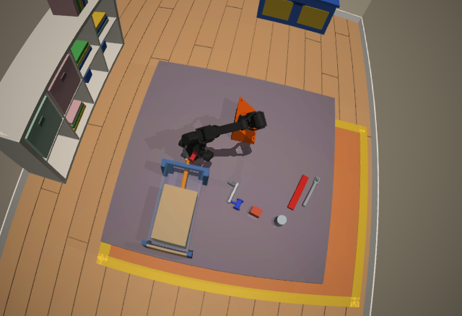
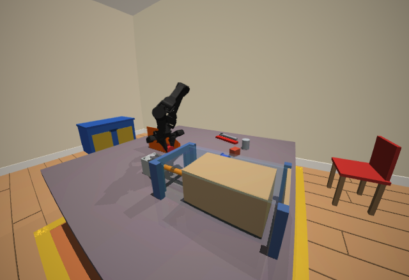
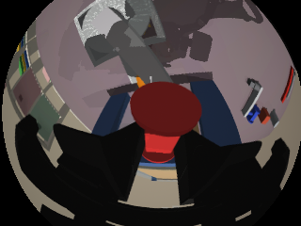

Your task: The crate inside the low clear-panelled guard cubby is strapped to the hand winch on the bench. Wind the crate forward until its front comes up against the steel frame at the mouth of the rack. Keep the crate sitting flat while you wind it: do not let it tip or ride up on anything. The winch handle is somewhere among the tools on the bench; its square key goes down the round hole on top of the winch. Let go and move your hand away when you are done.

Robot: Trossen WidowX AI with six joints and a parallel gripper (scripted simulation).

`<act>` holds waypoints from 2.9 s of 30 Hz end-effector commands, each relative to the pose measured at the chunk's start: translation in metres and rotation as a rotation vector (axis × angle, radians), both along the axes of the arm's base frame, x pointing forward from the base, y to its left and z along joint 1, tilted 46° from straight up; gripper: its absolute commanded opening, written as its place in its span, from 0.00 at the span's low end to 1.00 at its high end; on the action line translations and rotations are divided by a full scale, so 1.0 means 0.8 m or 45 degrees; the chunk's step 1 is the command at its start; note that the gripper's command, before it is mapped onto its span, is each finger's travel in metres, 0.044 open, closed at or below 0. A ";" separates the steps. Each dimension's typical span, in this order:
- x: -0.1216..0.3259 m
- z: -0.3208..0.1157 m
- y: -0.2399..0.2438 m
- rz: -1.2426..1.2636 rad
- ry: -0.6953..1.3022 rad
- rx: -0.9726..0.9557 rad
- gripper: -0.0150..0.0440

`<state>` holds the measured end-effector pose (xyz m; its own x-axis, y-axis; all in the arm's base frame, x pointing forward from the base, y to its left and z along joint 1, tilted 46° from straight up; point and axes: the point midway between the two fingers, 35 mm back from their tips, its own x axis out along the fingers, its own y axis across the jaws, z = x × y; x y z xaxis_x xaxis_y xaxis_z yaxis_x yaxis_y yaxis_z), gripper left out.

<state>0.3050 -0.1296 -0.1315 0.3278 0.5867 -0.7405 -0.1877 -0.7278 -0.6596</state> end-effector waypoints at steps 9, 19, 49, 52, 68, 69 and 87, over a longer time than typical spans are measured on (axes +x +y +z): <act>-0.015 0.015 0.018 -0.005 0.014 0.025 0.25; -0.027 0.024 0.026 -0.005 0.015 0.026 0.25; -0.071 0.045 0.042 -0.005 0.019 0.027 0.25; -0.076 0.047 0.043 -0.005 0.019 0.027 0.25; -0.103 0.052 0.044 -0.005 0.021 0.027 0.25; -0.105 0.052 0.044 -0.005 0.022 0.027 0.25; -0.136 0.053 0.041 -0.005 0.024 0.026 0.25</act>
